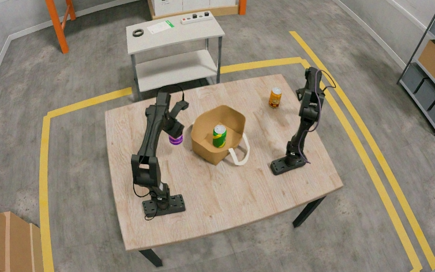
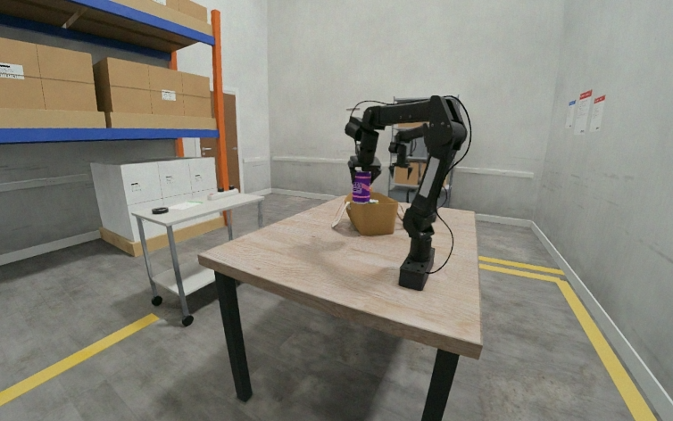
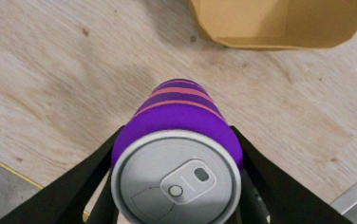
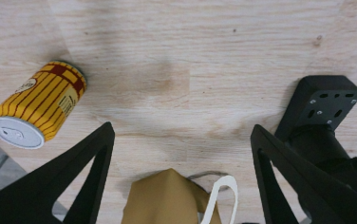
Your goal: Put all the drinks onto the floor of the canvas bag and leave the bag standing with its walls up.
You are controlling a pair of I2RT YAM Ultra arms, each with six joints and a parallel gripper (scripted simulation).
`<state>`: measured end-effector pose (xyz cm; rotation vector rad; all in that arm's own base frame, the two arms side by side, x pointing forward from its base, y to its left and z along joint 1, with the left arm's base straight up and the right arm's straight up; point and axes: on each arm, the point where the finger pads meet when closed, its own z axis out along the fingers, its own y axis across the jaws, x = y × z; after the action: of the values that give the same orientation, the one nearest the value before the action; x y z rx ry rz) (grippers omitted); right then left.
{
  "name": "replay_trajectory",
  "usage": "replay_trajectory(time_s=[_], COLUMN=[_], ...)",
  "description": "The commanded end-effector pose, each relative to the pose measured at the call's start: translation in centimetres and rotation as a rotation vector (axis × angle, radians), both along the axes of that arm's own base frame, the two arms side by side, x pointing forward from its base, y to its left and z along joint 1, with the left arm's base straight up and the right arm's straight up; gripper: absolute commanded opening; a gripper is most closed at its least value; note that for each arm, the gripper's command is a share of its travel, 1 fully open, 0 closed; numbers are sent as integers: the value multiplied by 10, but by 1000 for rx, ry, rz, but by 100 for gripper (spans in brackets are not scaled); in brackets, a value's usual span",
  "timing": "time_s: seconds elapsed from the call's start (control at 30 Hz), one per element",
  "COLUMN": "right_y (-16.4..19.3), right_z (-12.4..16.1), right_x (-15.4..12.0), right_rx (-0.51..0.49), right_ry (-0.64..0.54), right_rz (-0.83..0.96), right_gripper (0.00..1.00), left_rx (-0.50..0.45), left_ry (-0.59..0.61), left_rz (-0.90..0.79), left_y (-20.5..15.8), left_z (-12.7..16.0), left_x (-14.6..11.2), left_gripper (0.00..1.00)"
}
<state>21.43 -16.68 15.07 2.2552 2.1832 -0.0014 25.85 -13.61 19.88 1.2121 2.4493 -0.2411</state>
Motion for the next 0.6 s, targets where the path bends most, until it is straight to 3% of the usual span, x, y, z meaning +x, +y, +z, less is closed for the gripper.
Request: replay_trajectory(time_s=[0.0,0.57], right_y=[-7,-7], right_z=[4,4], right_x=[3,3], right_rx=[-16,-16], right_ry=[1,1], right_rz=[-8,-8], right_gripper=[100,100], left_rx=[-59,-83], left_ry=[-103,-114], left_rz=[15,13], left_y=[-25,-74], left_z=[26,33], left_x=[22,19], left_gripper=[70,70])
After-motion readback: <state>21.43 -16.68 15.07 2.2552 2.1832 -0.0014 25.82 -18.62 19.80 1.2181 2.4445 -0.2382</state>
